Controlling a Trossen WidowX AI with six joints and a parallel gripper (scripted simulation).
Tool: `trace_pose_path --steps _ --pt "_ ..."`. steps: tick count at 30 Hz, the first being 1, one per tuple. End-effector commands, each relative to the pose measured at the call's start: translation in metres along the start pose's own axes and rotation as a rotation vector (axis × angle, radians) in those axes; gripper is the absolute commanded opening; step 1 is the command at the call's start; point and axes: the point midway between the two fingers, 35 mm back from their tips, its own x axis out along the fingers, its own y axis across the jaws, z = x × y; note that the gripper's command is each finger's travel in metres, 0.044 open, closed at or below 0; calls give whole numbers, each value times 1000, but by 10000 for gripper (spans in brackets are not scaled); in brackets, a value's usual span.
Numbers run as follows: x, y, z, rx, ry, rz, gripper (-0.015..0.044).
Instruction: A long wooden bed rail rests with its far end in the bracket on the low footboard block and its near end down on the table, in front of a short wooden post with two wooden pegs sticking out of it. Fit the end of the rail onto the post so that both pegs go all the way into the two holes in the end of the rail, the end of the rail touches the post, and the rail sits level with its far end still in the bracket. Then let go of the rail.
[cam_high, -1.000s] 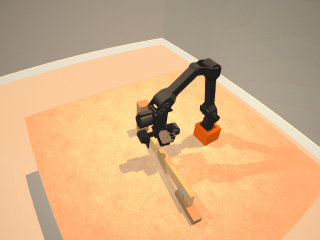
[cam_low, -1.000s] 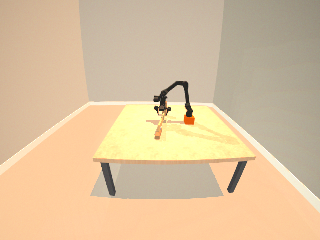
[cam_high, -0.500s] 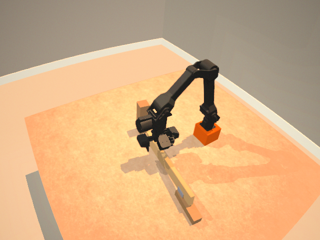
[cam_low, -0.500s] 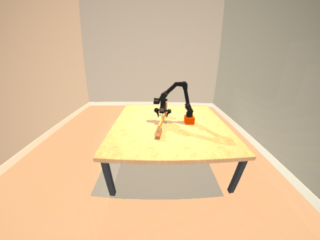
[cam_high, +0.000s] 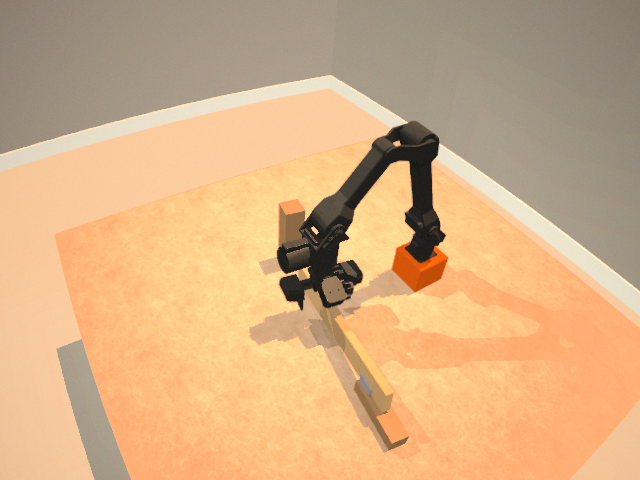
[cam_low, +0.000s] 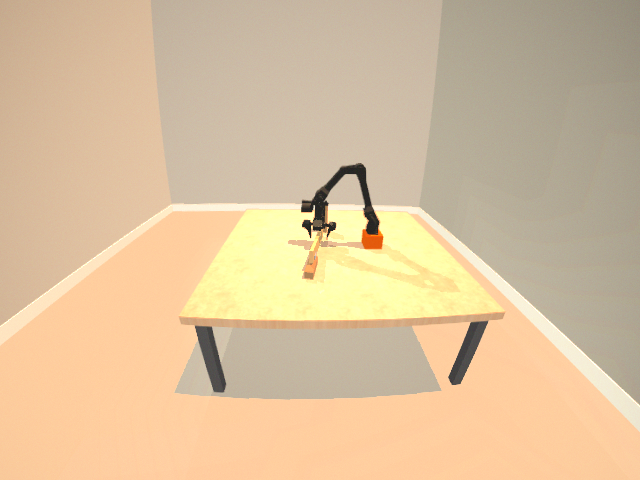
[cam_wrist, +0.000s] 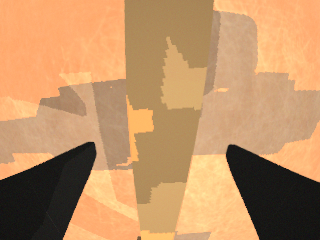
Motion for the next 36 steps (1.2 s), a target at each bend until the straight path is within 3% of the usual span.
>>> trace_pose_path --steps 1,15,24,36 --pt "6 3 1 -3 -5 10 440" --pt "6 3 1 -3 -5 10 72" --pt "6 3 1 -3 -5 10 0" --pt "6 3 0 -3 -5 10 0"
